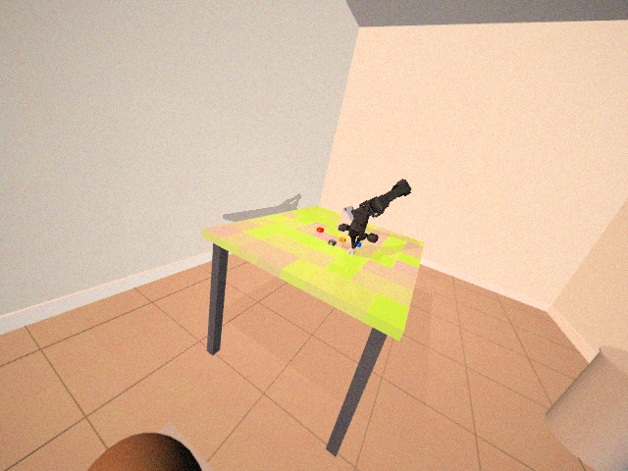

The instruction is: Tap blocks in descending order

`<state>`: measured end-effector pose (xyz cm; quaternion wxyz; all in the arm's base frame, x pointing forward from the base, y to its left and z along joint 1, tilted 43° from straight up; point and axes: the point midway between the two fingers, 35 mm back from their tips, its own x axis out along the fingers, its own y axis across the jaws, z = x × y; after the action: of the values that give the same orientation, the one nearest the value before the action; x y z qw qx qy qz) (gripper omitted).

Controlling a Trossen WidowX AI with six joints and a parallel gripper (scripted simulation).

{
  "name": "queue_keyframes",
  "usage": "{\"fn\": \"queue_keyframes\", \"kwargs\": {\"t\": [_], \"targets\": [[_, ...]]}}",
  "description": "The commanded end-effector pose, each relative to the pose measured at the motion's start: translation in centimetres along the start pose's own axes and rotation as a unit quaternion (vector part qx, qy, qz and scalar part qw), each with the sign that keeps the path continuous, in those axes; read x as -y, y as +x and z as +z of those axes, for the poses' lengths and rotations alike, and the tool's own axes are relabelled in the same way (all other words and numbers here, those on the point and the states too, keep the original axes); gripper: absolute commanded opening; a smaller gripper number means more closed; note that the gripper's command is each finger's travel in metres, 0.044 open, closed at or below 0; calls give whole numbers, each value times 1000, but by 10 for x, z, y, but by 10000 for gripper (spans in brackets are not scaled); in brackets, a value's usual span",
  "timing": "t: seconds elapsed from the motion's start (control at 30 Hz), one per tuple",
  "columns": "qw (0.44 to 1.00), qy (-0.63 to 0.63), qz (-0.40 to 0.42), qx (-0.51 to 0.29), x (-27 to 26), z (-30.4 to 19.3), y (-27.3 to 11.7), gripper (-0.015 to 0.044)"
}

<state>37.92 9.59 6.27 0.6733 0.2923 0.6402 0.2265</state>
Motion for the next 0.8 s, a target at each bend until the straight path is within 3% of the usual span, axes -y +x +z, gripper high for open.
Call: {"fn": "queue_keyframes", "kwargs": {"t": [0.0, 0.33, 0.43, 0.63, 0.77], "targets": [[1000, 5, 1, -3, 2, -2, 8, 20], [1000, 5, 1, -3, 2, -2, 15, 20], [1000, 4, 0, -3, 2, -2, -12, 20], [1000, 5, 0, -3, 2, -1, -25, 20], [1000, 5, -2, -3, 3, 0, -85, 20]]}}
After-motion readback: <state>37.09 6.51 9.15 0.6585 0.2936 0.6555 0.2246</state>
